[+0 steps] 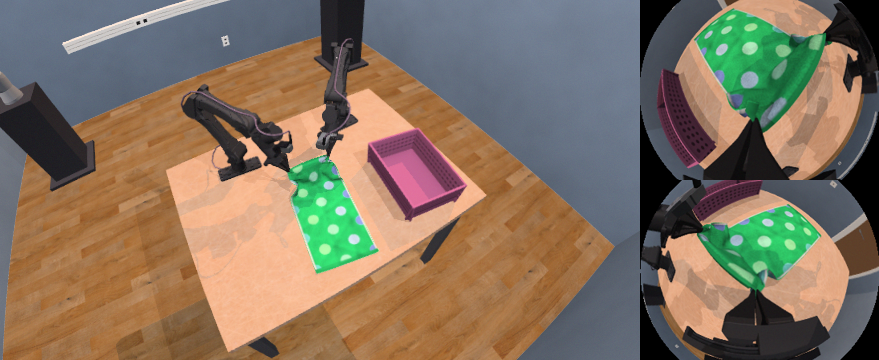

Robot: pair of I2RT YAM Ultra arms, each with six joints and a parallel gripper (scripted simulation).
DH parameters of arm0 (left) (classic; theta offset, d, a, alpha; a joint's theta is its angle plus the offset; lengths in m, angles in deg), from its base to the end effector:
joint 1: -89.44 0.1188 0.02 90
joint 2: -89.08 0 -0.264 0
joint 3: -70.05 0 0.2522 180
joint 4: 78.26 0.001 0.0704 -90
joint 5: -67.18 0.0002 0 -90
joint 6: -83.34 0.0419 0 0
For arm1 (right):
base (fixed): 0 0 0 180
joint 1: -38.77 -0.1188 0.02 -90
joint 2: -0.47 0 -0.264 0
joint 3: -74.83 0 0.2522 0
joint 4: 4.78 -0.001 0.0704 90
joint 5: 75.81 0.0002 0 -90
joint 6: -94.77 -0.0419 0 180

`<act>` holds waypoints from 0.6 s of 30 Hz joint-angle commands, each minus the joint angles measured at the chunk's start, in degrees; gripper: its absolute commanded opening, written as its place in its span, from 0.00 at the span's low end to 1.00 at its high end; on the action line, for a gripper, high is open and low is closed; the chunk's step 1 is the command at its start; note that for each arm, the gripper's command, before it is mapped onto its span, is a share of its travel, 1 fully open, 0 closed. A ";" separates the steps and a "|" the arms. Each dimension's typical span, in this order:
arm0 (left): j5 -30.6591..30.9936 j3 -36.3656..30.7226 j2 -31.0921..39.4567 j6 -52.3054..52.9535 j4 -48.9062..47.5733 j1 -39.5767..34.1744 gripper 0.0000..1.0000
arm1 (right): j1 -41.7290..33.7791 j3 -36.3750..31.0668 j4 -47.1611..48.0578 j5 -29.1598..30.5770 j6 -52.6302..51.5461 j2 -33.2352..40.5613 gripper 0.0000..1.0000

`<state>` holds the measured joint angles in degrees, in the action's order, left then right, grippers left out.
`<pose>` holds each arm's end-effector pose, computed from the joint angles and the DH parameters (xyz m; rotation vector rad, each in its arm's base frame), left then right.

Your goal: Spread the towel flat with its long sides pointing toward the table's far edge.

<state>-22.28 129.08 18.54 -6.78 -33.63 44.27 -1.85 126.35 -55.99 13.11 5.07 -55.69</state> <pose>0.1707 -0.1709 0.2240 0.9925 2.3836 -0.3138 0.1410 0.1233 0.2246 -0.9063 2.4078 0.2951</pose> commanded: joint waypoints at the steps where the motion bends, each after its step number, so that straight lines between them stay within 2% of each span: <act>1: -1.02 -3.40 2.90 -0.27 -2.64 -1.17 0.00 | -1.44 -3.05 2.05 1.15 0.21 2.81 0.00; 2: -0.85 -7.17 4.43 -0.17 -4.54 -2.42 0.00 | -3.05 -6.61 3.35 0.86 0.50 4.79 0.00; 4: -1.03 -7.50 4.76 -0.31 -4.87 -2.63 0.00 | -3.39 -6.84 3.49 1.13 0.22 5.16 0.00; 5: -0.86 -10.99 6.12 -0.21 -6.72 -3.89 0.00 | -5.02 -10.14 4.70 0.84 0.51 7.01 0.00; 9: -1.03 -11.27 6.41 -0.35 -7.01 -4.08 0.00 | -5.37 -10.35 4.82 1.12 0.18 7.34 0.00; 10: -0.94 -14.59 7.73 -0.29 -8.88 -5.43 0.00 | -7.17 -13.44 5.95 0.96 0.38 9.20 0.00; 12: -1.06 -14.75 7.82 -0.37 -9.12 -5.53 0.00 | -7.35 -13.55 6.08 1.13 0.24 9.31 0.00; 13: -0.89 -17.66 8.80 -0.25 -10.83 -6.73 0.00 | -8.90 -16.19 7.03 0.83 0.65 10.72 0.00; 18: -1.06 -20.65 10.02 -0.41 -12.80 -8.29 0.00 | -11.11 -16.84 4.72 1.20 0.24 8.00 0.00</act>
<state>-22.43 110.00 26.62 -6.78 -45.04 36.75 -11.97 110.20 -49.89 13.18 5.24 -46.82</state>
